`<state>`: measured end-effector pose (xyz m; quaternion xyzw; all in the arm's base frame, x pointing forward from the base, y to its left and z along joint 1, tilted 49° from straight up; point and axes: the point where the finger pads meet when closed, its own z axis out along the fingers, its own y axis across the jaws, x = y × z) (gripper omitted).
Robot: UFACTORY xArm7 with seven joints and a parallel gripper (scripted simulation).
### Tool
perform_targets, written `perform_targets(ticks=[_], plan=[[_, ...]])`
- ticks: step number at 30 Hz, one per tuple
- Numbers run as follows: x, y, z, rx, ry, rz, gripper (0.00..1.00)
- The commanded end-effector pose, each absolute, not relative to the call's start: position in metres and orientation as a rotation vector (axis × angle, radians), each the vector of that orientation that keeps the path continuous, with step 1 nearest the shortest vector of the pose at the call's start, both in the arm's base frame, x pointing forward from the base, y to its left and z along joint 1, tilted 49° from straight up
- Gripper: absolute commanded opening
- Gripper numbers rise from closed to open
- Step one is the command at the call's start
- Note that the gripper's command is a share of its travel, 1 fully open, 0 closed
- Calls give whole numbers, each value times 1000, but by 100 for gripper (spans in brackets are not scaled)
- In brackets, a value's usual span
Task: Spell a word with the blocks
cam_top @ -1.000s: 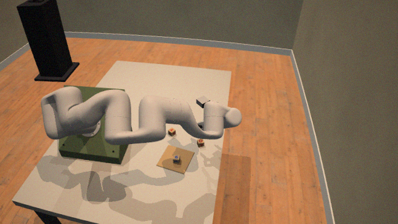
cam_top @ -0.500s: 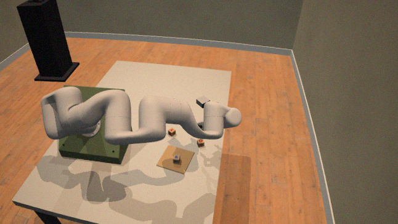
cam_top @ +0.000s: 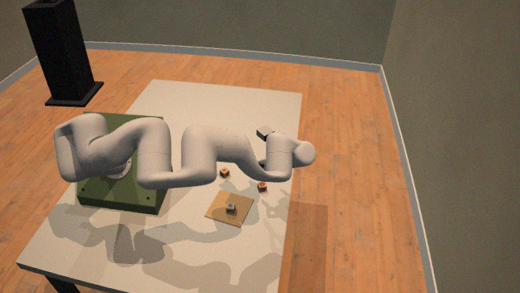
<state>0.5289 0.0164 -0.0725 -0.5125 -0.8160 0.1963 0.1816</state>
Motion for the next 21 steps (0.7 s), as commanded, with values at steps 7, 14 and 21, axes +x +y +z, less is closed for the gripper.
perform_targets(ticks=[7,14,21], plan=[[527,14,-65,-1444,-2310,550,100],[522,9,-58,-1443,-2311,549,100],[516,2,-48,-1442,-2311,549,100]])
